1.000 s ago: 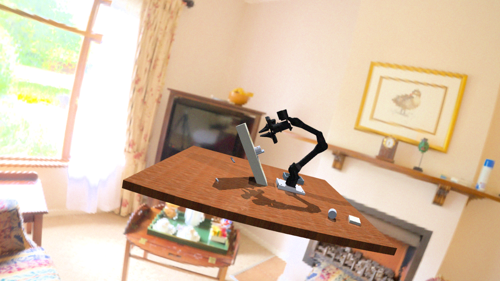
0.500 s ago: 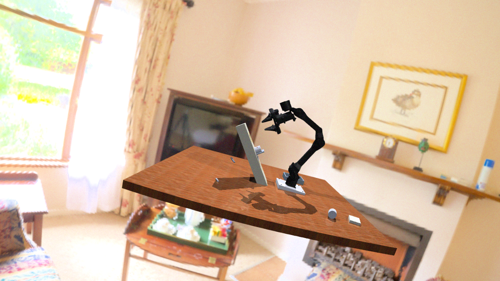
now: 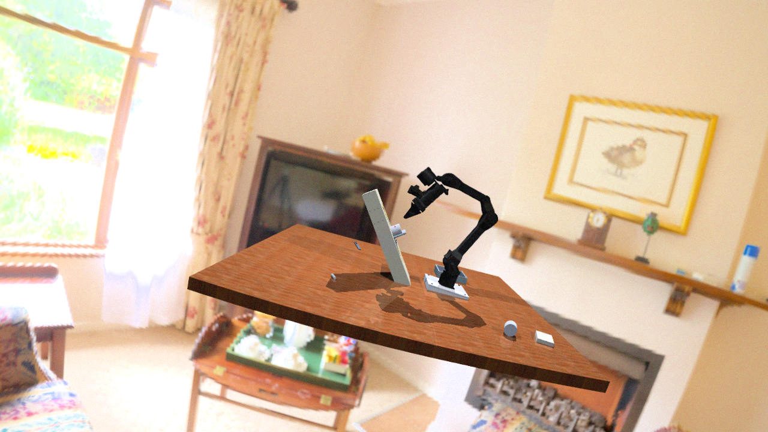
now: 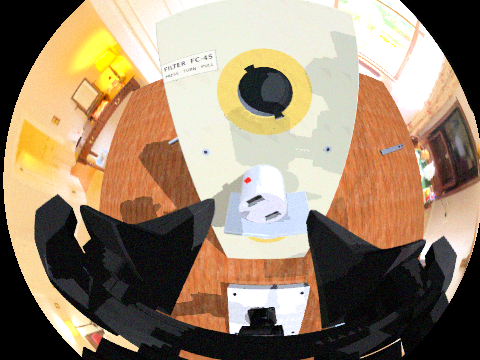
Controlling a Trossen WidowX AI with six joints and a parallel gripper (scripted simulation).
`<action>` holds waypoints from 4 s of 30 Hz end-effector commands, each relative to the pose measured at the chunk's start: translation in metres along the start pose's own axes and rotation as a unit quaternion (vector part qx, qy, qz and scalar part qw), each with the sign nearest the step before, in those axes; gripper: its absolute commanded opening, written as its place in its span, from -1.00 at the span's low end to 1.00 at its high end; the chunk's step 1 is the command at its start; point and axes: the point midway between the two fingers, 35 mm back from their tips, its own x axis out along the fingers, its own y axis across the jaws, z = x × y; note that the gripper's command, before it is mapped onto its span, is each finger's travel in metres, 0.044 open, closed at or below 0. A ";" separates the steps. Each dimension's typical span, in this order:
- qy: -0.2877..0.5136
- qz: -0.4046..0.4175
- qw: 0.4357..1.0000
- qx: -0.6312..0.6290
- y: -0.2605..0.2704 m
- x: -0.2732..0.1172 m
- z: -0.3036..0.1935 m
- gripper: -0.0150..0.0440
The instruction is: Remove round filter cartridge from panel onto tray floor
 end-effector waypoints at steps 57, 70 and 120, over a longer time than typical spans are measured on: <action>0.030 -0.004 0.997 -0.069 -0.001 0.051 -0.003 -0.49; 0.031 -0.005 0.997 -0.069 0.002 0.014 0.013 -0.49; 0.031 -0.078 0.996 0.039 -0.120 -0.032 0.017 -0.49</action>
